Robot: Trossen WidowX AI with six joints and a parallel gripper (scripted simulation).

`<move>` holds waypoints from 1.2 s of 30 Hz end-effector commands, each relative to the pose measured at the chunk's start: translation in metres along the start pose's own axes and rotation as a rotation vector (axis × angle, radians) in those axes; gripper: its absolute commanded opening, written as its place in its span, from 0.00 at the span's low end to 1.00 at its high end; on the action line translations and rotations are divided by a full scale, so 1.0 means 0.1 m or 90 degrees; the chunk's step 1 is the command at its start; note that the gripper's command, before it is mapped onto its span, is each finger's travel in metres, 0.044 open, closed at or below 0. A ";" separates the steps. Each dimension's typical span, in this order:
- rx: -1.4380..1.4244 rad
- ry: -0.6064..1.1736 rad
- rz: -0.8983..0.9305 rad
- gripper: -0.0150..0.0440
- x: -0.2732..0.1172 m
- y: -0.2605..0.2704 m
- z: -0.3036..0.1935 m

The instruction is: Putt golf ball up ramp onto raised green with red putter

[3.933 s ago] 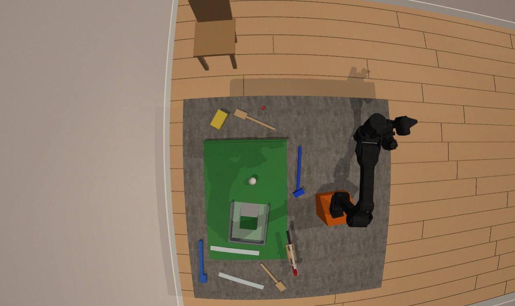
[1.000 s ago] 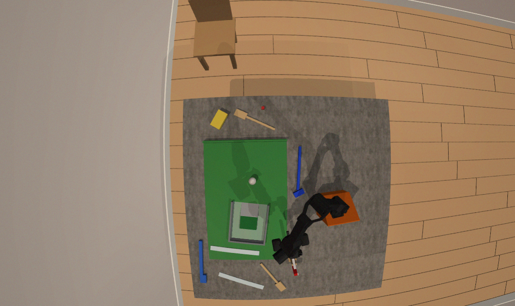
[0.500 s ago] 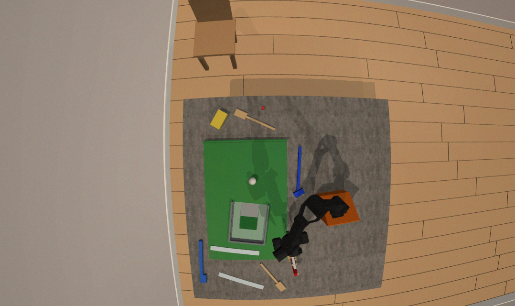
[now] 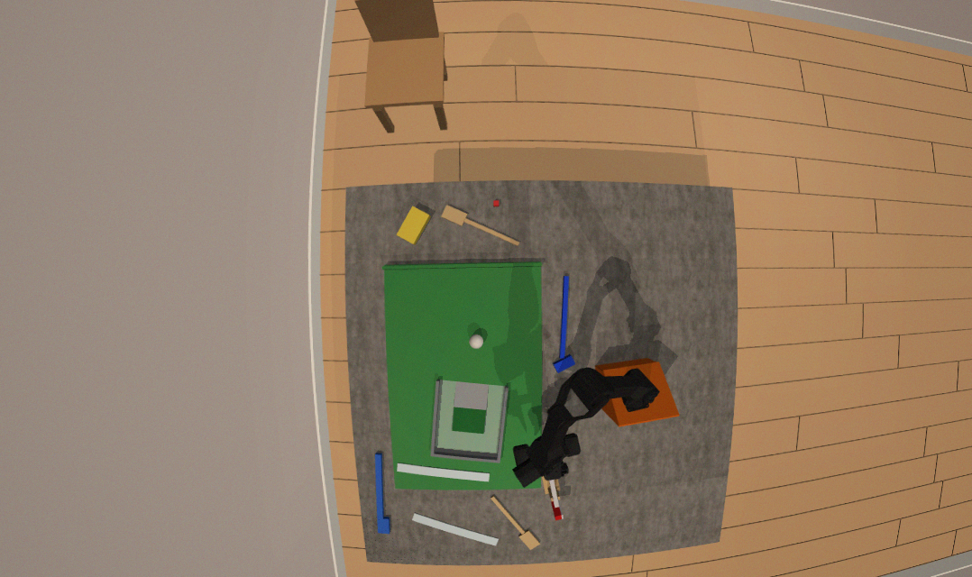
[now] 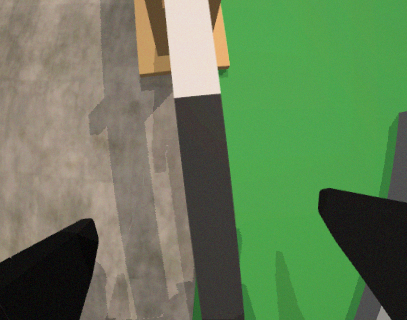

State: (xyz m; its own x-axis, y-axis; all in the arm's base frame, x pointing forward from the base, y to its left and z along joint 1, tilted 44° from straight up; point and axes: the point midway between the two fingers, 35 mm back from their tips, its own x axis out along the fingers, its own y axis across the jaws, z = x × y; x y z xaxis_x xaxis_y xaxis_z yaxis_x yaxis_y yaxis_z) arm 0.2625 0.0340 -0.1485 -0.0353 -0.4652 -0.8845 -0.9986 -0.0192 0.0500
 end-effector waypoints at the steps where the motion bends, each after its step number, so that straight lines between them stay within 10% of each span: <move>1: -0.003 0.003 0.002 1.00 0.07 0.01 -0.02; 12: -0.003 0.004 0.002 1.00 0.20 0.01 -0.06; 28: 0.000 0.001 0.002 0.29 0.17 0.01 -0.05; 36: 0.000 0.001 0.002 0.25 0.13 0.00 -0.04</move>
State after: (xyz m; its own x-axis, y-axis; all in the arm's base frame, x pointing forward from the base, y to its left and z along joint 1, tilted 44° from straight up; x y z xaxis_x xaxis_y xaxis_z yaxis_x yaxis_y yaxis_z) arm 0.2611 0.0216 -0.1610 -0.0391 -0.4679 -0.8829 -0.9984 -0.0176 0.0535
